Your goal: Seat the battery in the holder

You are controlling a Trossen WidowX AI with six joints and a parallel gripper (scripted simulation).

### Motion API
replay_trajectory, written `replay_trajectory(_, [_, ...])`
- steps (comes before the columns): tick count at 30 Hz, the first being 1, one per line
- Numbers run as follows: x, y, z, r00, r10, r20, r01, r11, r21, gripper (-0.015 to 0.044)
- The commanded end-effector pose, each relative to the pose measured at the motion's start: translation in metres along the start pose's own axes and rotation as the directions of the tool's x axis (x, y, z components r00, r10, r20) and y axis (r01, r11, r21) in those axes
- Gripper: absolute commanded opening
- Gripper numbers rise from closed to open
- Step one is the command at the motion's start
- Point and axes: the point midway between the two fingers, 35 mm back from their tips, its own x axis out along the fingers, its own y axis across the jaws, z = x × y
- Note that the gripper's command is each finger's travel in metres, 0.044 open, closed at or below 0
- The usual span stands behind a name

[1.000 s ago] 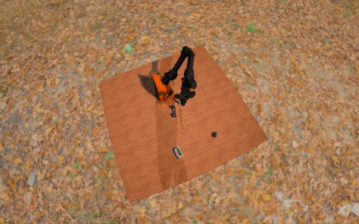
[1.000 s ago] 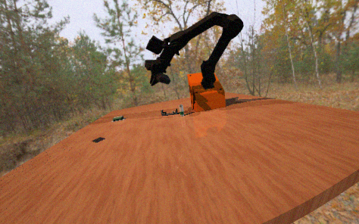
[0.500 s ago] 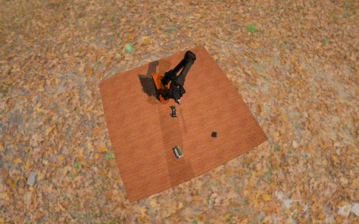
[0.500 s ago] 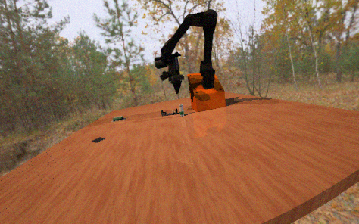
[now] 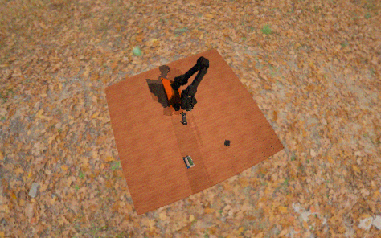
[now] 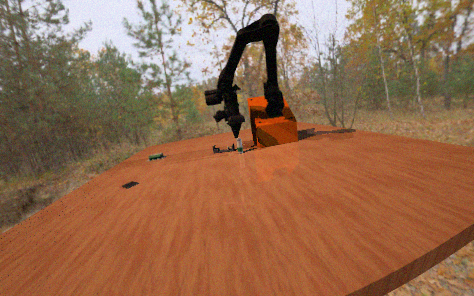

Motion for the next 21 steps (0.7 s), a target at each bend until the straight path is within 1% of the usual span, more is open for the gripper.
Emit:
replay_trajectory(1, [0.017, 0.003, -0.004, 1.000, 0.014, -0.001, -0.014, 1.000, 0.006, 0.0000])
replay_trajectory(21, [0.017, 0.028, -0.001, 1.000, 0.008, -0.001, -0.008, 1.000, 0.006, 0.0000])
